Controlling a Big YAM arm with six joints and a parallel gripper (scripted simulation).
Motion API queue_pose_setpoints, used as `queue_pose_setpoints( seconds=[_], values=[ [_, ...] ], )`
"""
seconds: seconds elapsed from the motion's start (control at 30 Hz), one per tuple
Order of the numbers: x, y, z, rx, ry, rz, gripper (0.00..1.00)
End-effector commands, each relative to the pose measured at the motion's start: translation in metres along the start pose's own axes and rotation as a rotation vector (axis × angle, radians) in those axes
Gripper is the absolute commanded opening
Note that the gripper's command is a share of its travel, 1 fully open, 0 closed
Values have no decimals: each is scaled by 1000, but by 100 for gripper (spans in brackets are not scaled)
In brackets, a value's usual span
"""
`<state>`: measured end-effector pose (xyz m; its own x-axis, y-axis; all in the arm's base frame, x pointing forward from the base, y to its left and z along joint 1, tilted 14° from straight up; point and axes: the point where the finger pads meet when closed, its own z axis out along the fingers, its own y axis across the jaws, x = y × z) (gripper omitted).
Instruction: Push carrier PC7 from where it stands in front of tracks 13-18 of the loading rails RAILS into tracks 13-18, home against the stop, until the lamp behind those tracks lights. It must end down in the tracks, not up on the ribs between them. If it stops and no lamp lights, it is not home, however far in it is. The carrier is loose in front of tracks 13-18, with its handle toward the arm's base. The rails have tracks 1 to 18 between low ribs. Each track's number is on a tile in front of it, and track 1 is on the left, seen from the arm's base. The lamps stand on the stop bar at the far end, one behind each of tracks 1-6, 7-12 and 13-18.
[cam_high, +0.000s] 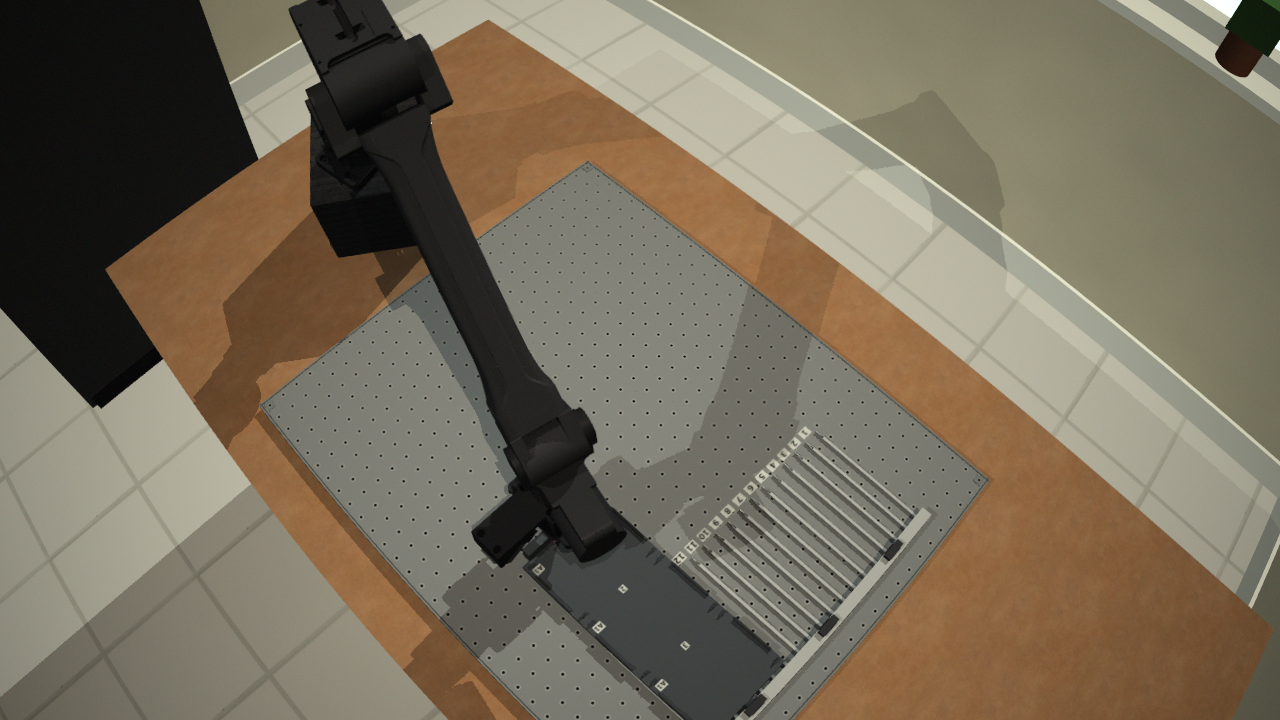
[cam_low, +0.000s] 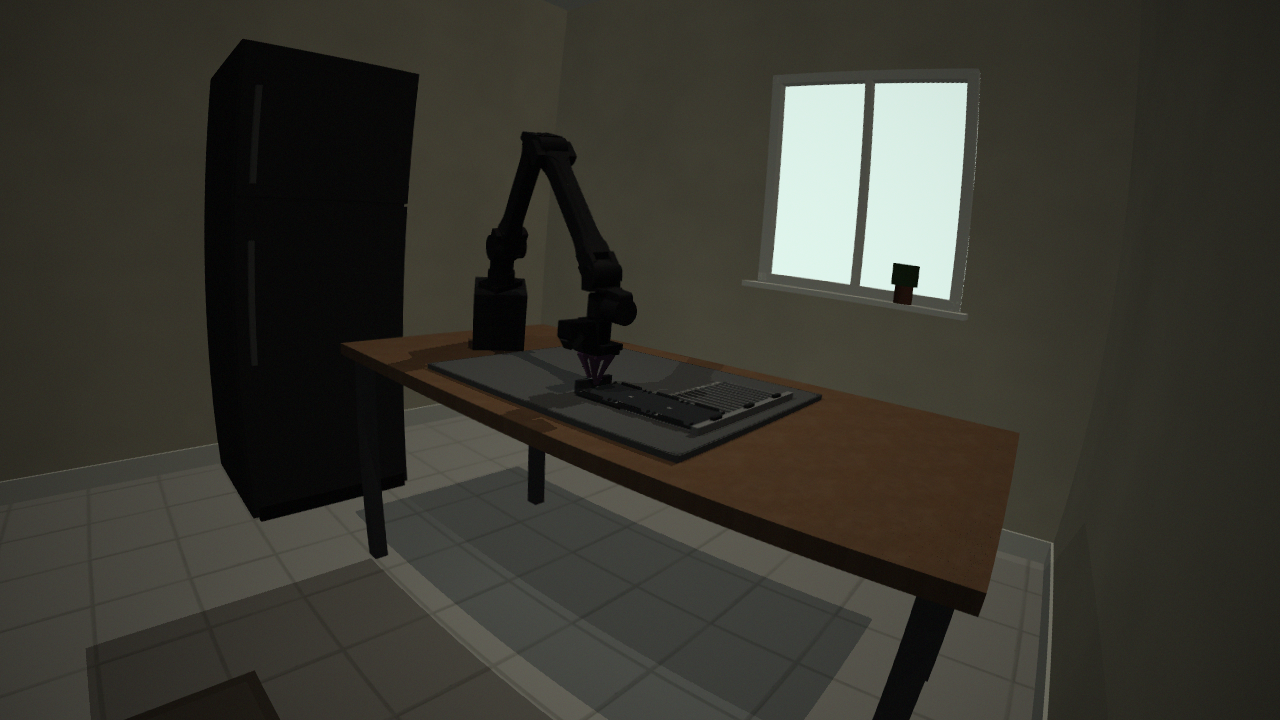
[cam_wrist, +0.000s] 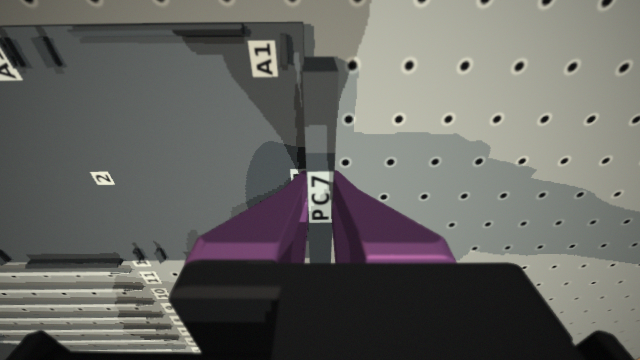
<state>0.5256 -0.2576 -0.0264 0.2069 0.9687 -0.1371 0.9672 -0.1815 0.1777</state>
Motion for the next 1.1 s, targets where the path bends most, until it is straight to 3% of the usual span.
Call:
queue_pose_setpoints(
  seconds=[0.0, 1.07],
  values=[
    [2, 44, -8, -71, -14, 4, 0],
    [3, 61, -10, -77, -14, 4, 0]
  ],
)
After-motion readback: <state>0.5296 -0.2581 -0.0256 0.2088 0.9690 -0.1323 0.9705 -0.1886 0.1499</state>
